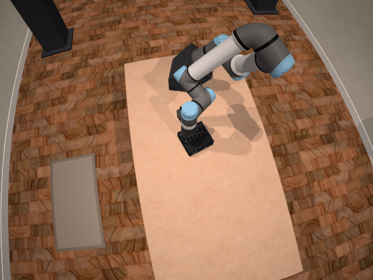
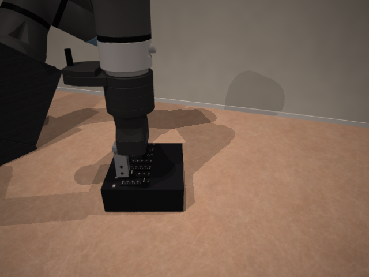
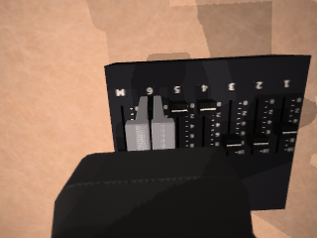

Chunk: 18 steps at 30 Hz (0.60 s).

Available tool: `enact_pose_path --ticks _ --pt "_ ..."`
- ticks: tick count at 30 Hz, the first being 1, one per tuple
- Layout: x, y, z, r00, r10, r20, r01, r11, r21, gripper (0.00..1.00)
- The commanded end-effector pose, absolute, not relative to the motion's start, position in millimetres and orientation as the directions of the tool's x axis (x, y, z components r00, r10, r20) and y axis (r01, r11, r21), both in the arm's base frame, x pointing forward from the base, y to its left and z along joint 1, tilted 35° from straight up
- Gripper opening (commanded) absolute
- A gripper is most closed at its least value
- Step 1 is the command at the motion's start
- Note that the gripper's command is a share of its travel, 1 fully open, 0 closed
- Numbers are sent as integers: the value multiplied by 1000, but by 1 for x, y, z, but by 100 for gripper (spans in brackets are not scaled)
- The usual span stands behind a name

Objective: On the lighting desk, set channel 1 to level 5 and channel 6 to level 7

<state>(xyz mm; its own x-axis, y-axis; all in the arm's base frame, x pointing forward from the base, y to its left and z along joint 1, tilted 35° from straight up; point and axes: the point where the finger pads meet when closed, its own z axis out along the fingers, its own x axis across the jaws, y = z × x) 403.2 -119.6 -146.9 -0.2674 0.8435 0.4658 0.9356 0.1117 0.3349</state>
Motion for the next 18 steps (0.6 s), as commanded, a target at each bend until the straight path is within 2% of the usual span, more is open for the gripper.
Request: enact_pose_path --ticks 1,18 --pt "406 -120 -146 -268 844 465 935 111 337 0" --pt "414 -119 -143 -268 844 465 935 111 337 0"
